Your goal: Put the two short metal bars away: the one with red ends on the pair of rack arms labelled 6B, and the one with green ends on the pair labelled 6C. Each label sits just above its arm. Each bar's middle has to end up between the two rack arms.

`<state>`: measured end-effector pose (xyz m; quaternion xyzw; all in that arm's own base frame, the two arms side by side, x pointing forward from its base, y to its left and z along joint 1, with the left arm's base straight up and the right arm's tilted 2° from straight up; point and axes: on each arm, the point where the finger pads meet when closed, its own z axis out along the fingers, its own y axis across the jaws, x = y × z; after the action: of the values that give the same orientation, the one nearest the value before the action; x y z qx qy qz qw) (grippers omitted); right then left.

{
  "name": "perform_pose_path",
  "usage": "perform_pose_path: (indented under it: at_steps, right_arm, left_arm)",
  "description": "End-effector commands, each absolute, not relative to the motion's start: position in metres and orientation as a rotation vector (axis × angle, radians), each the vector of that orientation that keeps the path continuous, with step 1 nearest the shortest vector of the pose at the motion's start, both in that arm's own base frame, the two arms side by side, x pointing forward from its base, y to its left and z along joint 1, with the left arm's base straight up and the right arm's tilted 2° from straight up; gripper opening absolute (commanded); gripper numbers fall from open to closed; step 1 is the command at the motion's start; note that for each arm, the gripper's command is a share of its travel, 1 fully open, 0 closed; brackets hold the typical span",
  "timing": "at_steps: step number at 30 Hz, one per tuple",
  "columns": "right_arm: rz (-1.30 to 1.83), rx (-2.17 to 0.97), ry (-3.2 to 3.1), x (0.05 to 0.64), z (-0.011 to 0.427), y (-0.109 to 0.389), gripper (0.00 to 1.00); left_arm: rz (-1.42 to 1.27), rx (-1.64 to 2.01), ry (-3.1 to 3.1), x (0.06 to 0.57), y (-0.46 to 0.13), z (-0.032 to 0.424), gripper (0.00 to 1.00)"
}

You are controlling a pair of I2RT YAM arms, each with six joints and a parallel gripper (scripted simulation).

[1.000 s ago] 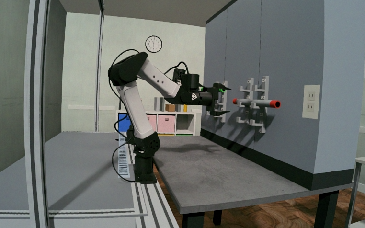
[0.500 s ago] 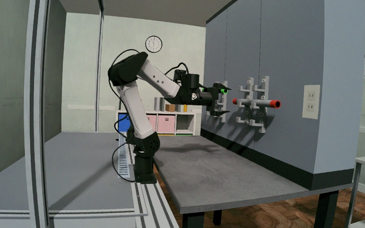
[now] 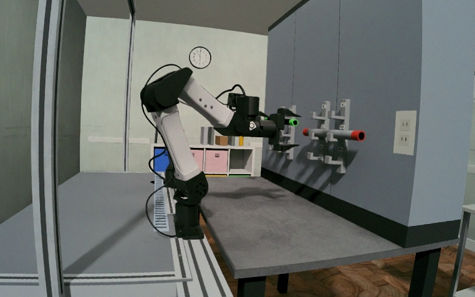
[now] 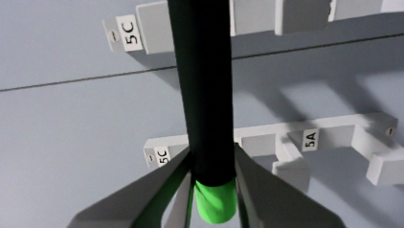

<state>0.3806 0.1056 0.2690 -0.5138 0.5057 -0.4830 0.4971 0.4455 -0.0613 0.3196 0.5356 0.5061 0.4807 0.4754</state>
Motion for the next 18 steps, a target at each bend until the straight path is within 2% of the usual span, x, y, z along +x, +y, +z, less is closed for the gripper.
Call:
perform_pose_path:
  at_steps: [1, 18]
  right_arm:
    - [-1.17, -1.235, 1.233, 0.38, 0.269, 0.104, 1.0]
    - [-1.17, -1.235, 1.233, 0.38, 0.269, 0.104, 1.0]
  left_arm:
    - [1.209, 1.208, 1.21, 0.449, -0.063, 0.336, 0.0]
    - [1.209, 1.208, 1.21, 0.449, -0.092, 0.32, 0.0]
